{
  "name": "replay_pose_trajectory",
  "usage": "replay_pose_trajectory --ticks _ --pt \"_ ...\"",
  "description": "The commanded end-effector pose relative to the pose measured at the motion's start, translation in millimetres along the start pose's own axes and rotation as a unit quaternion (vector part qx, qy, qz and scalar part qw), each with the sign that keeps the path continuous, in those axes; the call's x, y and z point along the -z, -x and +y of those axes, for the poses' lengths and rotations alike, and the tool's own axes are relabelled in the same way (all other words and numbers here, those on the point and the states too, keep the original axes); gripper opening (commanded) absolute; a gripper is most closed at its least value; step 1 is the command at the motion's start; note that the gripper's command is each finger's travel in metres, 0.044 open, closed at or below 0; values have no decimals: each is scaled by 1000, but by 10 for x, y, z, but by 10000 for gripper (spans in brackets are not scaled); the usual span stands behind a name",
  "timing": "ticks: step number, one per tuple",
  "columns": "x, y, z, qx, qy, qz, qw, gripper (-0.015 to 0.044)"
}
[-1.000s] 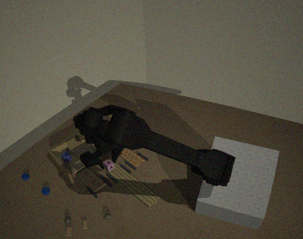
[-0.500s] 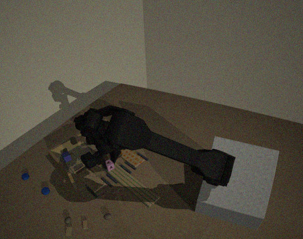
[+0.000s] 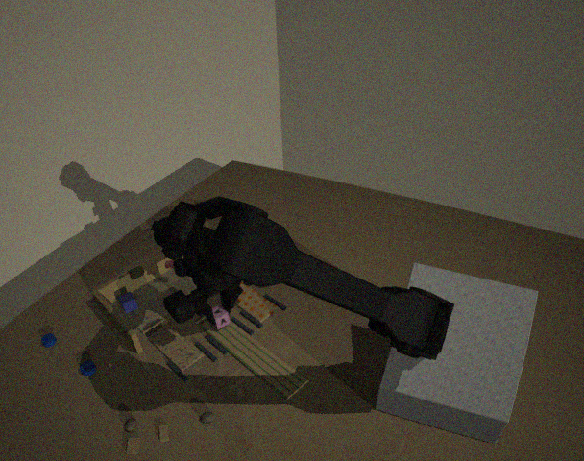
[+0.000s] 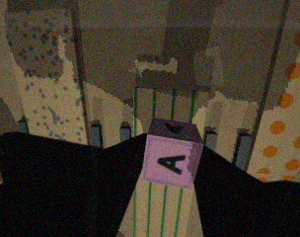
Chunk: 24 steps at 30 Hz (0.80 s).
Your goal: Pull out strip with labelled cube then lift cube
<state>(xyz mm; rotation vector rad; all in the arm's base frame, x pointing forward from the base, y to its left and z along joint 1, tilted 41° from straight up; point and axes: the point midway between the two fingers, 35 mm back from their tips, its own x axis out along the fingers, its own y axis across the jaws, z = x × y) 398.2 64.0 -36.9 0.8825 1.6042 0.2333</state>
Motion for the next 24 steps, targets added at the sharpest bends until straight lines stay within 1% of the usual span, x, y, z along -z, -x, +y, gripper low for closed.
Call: replay_pose_trajectory --ticks 1,8,13,24 --pt "124 152 -55 -1 2 -5 1000 0" --pt "347 299 -173 -1 0 -3 1000 0" --pt "372 303 -187 -1 0 -3 1000 0" --pt "713 299 -375 0 -1 -2 1000 0"
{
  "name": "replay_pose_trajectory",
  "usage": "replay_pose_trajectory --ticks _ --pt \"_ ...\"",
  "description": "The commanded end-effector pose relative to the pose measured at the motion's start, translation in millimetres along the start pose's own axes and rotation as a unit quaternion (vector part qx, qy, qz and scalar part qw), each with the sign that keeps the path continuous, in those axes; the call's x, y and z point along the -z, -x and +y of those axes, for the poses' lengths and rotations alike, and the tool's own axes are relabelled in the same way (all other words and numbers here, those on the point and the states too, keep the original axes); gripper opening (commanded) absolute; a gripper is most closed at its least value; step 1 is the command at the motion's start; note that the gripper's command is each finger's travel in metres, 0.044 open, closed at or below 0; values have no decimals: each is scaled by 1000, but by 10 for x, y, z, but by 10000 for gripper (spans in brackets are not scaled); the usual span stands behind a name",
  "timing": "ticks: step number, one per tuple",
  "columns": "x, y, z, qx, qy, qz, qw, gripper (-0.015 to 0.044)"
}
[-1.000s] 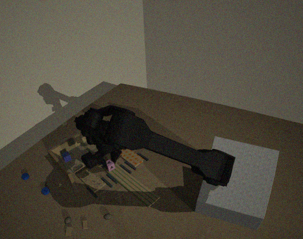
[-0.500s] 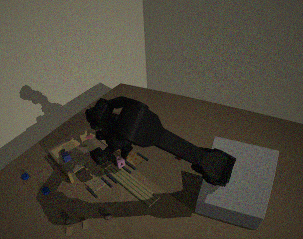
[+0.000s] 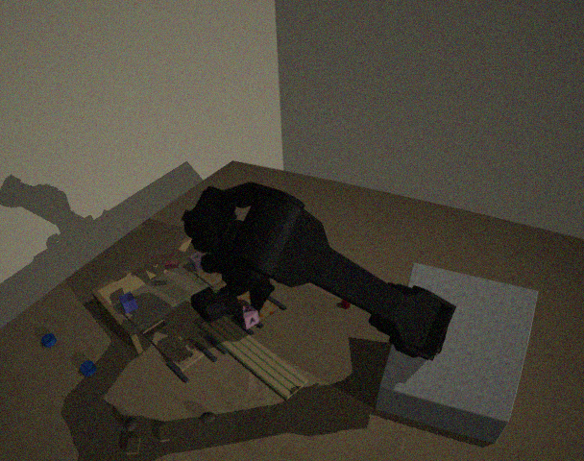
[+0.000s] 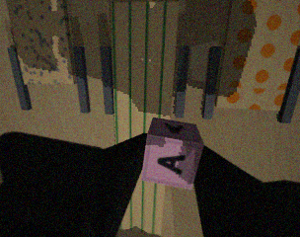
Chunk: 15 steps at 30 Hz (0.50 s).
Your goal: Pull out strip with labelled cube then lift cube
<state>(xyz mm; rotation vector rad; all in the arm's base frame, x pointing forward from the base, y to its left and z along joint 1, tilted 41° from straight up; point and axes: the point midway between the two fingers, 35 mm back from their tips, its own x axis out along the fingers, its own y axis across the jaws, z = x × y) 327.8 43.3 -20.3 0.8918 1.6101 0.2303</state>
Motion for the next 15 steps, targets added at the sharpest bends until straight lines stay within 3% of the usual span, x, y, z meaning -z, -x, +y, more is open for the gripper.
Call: replay_pose_trajectory --ticks 1,6,15 --pt "128 23 -64 1 4 -5 1000 0" --pt "208 28 -107 1 4 -5 1000 0" --pt "209 380 -108 2 4 -5 1000 0"
